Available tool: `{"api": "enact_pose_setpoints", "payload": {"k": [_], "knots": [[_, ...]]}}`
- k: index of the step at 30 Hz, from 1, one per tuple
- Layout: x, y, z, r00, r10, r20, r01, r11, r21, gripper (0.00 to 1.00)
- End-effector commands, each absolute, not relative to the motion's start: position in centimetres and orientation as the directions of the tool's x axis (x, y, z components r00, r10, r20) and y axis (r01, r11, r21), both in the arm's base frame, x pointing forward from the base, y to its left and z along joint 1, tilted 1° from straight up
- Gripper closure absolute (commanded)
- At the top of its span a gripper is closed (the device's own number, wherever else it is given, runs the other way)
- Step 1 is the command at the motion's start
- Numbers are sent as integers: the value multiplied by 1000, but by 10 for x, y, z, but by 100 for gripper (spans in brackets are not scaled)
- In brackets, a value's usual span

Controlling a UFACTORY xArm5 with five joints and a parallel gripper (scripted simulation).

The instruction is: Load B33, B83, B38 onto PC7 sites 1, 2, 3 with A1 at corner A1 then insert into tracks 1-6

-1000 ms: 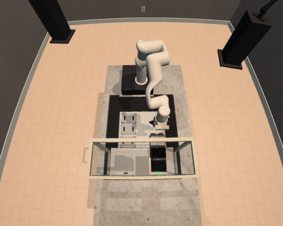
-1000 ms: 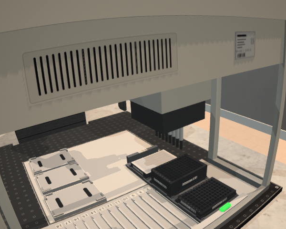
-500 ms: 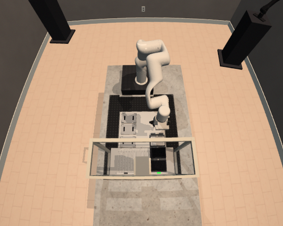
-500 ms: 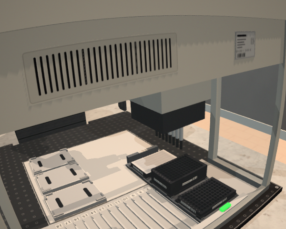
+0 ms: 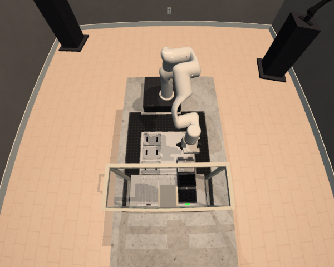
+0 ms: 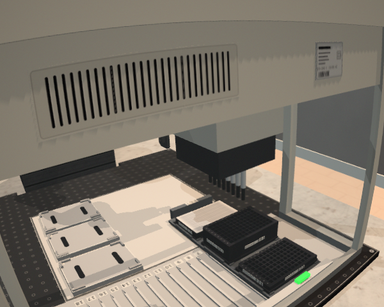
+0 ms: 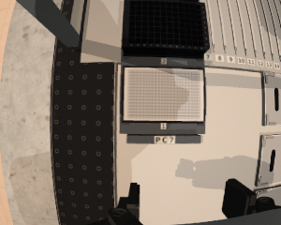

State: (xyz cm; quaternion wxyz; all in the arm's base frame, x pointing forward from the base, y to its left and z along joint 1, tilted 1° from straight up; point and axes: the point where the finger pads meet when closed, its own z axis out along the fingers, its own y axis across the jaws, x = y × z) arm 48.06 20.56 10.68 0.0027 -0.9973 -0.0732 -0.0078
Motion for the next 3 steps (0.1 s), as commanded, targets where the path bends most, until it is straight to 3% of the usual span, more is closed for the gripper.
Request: {"api": "enact_pose_setpoints", "payload": {"k": [1,3], "knots": [[482,206,109,989,146,17,146,-989,-18,19],[482,206,109,989,146,17,146,-989,-18,19]]}}
